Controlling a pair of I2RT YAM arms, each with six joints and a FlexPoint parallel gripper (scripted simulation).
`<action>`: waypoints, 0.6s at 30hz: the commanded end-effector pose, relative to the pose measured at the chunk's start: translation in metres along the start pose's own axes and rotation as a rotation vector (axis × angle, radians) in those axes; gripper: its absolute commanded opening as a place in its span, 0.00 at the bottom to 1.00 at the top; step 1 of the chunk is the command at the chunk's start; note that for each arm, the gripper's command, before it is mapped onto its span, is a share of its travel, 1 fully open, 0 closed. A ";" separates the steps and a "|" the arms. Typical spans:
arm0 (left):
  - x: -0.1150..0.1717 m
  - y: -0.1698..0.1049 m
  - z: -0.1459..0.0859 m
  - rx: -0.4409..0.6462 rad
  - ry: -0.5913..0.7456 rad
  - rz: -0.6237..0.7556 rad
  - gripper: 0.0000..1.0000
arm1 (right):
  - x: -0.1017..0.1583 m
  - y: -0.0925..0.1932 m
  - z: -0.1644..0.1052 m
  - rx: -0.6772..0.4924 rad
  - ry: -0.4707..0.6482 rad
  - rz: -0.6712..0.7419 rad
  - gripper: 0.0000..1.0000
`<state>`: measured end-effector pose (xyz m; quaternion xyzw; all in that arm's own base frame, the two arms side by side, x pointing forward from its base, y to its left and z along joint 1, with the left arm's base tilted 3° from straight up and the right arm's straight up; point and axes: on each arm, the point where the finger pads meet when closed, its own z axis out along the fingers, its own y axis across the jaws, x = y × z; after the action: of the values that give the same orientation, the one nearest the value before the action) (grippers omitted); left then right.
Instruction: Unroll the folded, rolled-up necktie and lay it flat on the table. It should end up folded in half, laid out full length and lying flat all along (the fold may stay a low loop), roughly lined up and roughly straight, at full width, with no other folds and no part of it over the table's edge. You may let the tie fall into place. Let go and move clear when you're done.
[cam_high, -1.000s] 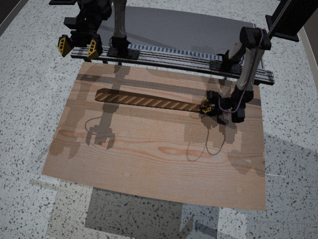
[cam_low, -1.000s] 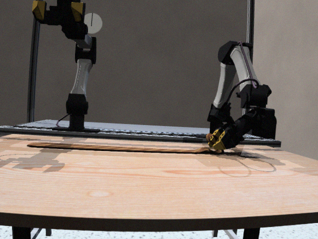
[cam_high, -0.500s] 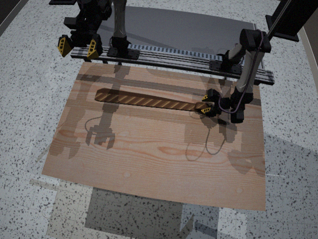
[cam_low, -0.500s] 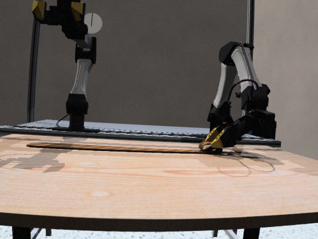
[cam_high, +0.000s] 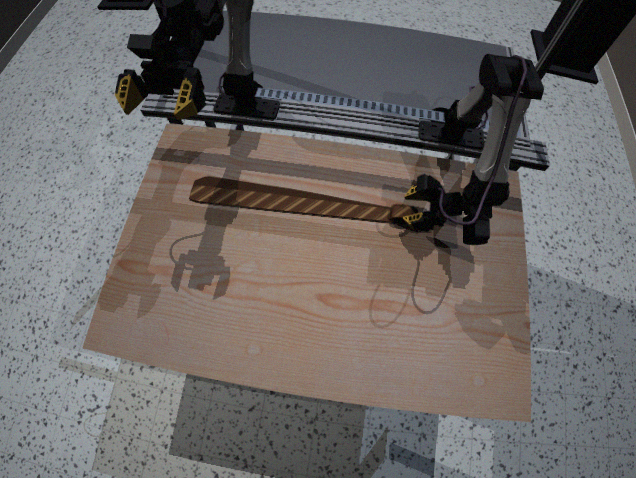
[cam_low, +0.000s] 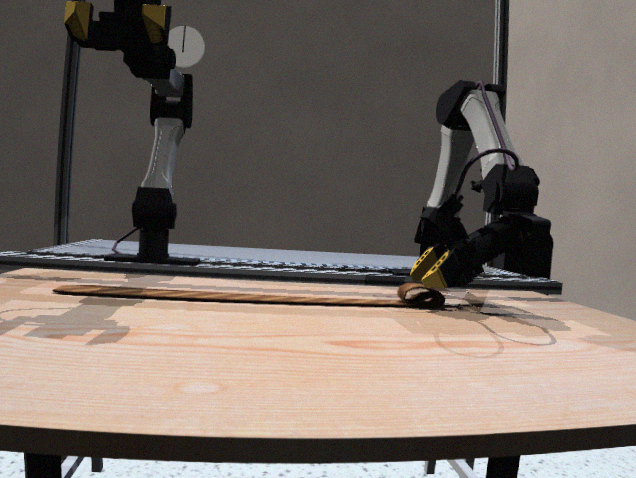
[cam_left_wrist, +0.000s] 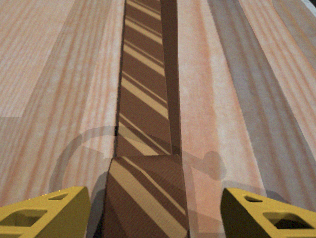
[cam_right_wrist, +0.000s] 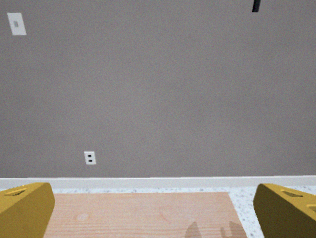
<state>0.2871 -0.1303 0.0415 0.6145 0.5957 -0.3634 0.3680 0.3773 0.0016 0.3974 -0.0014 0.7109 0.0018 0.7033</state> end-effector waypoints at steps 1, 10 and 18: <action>-0.016 0.003 -0.013 -0.014 -0.005 0.007 0.64 | 0.000 0.000 0.000 0.000 0.001 0.000 1.00; -0.020 0.003 -0.016 -0.014 0.035 0.007 0.64 | 0.000 0.000 0.000 0.000 0.001 0.000 1.00; -0.020 0.002 -0.017 -0.015 0.429 0.004 0.65 | 0.000 0.000 0.000 0.000 0.001 0.000 1.00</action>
<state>0.2870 -0.1296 0.0693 0.6569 0.6200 -0.2928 0.3136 0.3773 0.0016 0.3974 -0.0014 0.7109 0.0018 0.7033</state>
